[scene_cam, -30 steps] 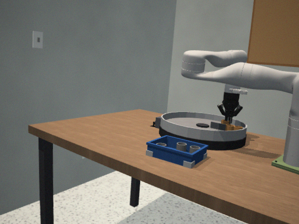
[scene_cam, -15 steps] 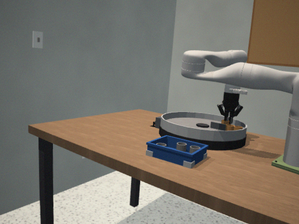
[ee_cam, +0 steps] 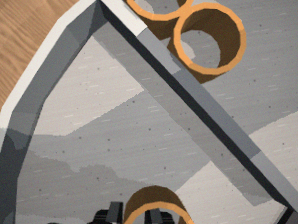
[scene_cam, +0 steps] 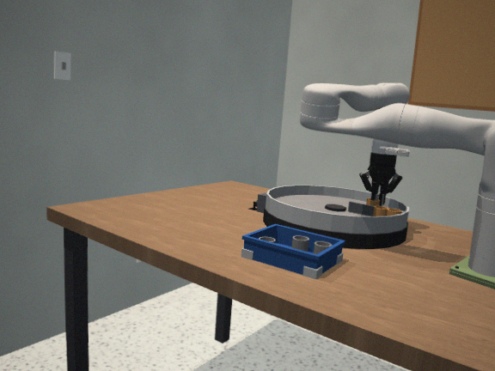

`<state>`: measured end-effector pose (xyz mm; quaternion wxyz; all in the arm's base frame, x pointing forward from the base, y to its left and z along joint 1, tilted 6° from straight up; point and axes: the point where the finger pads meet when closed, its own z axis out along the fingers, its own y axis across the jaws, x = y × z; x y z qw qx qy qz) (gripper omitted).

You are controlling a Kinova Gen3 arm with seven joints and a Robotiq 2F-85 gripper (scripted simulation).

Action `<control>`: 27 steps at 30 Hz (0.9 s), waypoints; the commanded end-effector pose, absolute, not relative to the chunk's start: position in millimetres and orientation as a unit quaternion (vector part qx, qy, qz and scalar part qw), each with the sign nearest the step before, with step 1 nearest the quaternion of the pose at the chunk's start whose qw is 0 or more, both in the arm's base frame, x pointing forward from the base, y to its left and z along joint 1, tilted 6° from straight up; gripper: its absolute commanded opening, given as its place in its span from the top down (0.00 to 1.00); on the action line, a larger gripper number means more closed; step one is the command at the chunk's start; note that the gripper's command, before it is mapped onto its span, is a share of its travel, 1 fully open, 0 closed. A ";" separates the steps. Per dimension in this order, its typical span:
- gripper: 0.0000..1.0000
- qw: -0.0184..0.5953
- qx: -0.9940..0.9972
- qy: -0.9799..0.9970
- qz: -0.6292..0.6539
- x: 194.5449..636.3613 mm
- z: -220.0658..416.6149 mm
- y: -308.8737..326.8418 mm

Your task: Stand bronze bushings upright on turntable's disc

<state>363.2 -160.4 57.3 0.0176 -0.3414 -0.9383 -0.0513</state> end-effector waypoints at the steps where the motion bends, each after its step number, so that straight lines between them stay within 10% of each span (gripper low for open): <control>1: 0.86 0.015 -0.337 -0.940 -0.050 363.3 56.0 -161.0; 27: 0.86 0.014 -0.334 -0.941 -0.049 364.8 101.9 -166.7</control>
